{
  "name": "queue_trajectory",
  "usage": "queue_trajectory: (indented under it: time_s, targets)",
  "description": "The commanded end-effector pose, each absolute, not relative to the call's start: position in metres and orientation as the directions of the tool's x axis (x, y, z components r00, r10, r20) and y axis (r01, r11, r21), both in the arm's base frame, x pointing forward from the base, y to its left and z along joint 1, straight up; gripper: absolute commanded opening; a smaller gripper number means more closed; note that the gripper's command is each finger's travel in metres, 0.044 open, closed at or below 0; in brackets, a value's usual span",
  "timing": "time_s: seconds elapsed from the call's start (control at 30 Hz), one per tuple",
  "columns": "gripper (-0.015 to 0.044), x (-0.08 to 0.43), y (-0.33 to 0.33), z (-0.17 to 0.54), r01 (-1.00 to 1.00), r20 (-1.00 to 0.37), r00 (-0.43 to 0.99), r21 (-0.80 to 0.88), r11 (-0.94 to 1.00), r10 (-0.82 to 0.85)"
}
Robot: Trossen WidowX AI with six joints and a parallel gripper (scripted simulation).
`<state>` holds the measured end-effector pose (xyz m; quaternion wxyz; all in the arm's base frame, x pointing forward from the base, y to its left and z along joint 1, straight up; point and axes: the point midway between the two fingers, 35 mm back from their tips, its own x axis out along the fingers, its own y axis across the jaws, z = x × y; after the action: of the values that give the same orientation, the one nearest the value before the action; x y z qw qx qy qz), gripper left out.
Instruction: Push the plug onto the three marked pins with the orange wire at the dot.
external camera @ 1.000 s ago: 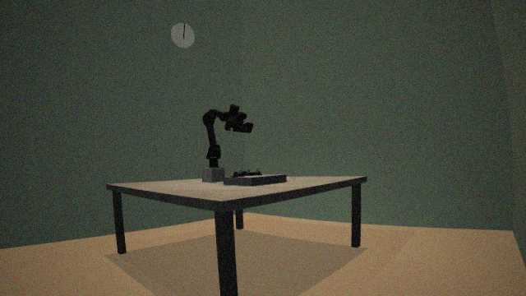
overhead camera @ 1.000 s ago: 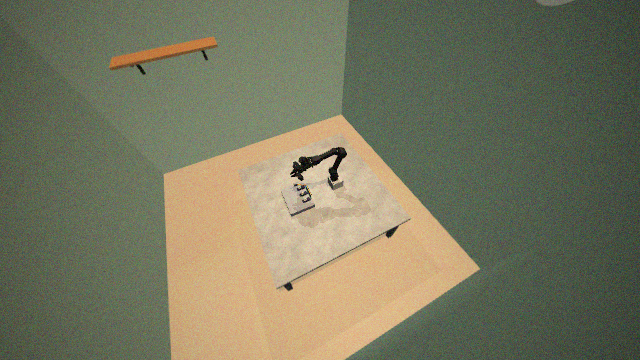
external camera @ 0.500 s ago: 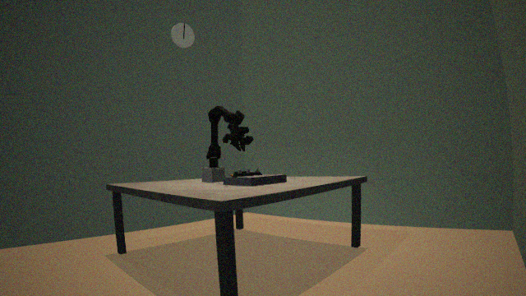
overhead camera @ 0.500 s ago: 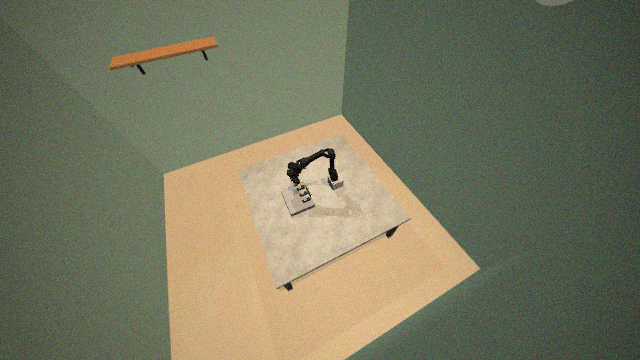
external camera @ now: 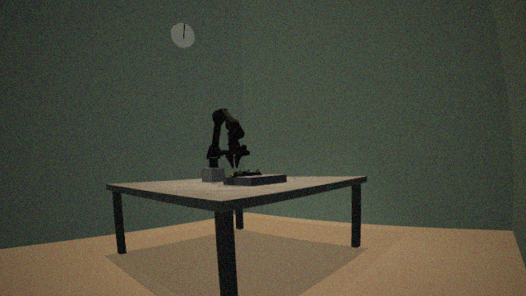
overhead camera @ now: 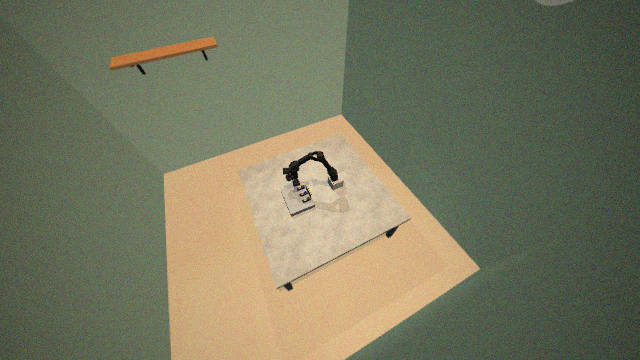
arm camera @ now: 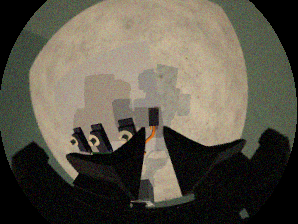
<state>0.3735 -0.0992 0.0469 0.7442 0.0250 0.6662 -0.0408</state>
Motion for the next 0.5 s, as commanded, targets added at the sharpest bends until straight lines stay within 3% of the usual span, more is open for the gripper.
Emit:
queue_trajectory:
  time_s: [0.0, 0.47]
  targets:
    - [0.0115, 0.370, -0.104, 0.036, 0.096, -0.999, 0.036, -0.002, 0.995, -0.005]
    - [0.0115, 0.371, -0.104, 0.010, 0.096, -0.999, 0.036, -0.002, 0.995, -0.005]
